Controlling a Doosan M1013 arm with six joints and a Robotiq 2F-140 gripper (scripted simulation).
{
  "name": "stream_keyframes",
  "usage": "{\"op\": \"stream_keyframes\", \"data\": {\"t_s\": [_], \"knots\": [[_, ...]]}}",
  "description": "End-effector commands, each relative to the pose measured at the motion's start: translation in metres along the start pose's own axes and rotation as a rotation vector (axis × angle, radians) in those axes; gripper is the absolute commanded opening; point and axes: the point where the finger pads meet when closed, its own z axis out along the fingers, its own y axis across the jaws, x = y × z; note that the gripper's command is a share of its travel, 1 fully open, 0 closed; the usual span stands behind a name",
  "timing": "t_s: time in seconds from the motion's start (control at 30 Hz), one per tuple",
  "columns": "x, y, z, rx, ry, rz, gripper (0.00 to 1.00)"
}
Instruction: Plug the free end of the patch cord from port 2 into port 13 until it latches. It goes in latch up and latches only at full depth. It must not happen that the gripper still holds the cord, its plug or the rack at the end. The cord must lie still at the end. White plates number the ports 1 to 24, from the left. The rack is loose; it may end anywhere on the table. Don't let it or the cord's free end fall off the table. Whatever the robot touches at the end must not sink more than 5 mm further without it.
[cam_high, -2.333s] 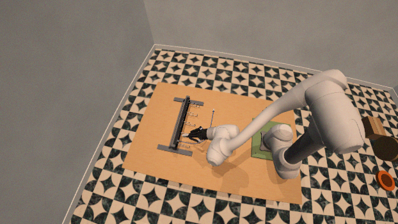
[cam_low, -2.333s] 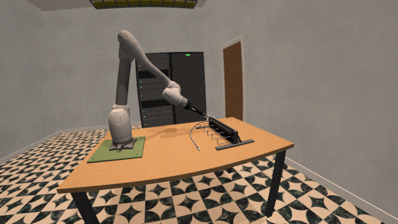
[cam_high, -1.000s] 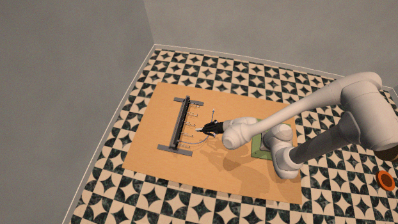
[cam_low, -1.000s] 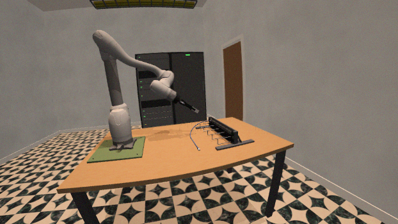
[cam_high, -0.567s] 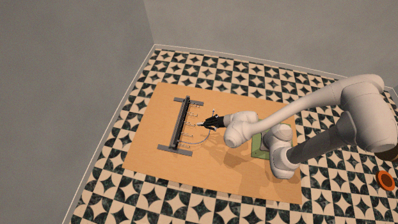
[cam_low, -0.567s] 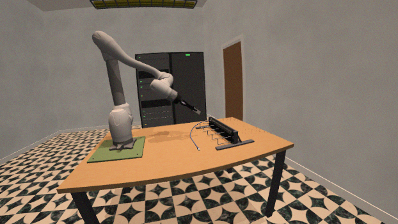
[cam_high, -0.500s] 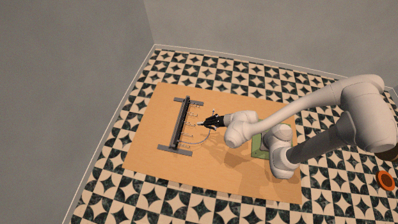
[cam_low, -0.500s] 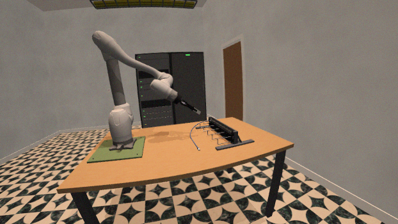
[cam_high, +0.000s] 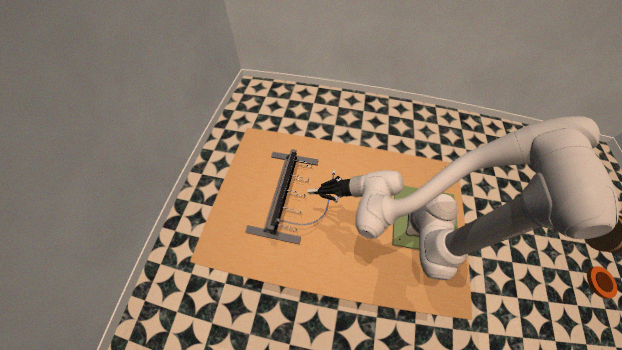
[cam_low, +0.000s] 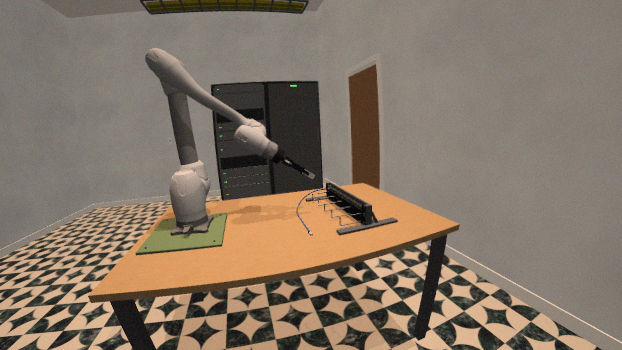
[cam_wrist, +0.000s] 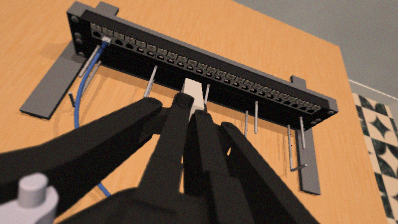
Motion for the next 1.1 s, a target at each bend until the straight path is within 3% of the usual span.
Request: {"op": "stream_keyframes", "data": {"t_s": [0.0,0.1,0.17,0.43,0.6,1.07], "knots": [[0.0,0.0,0.013,0.024,0.009,0.001,0.0],[0.0,0.0,0.031,0.024,0.009,0.001,0.0],[0.0,0.0,0.031,0.024,0.009,0.001,0.0],[0.001,-0.002,0.097,0.024,0.009,0.001,0.0],[0.001,-0.002,0.128,0.024,0.009,0.001,0.0],[0.001,-0.003,0.137,0.024,0.009,0.001,0.0]]}}
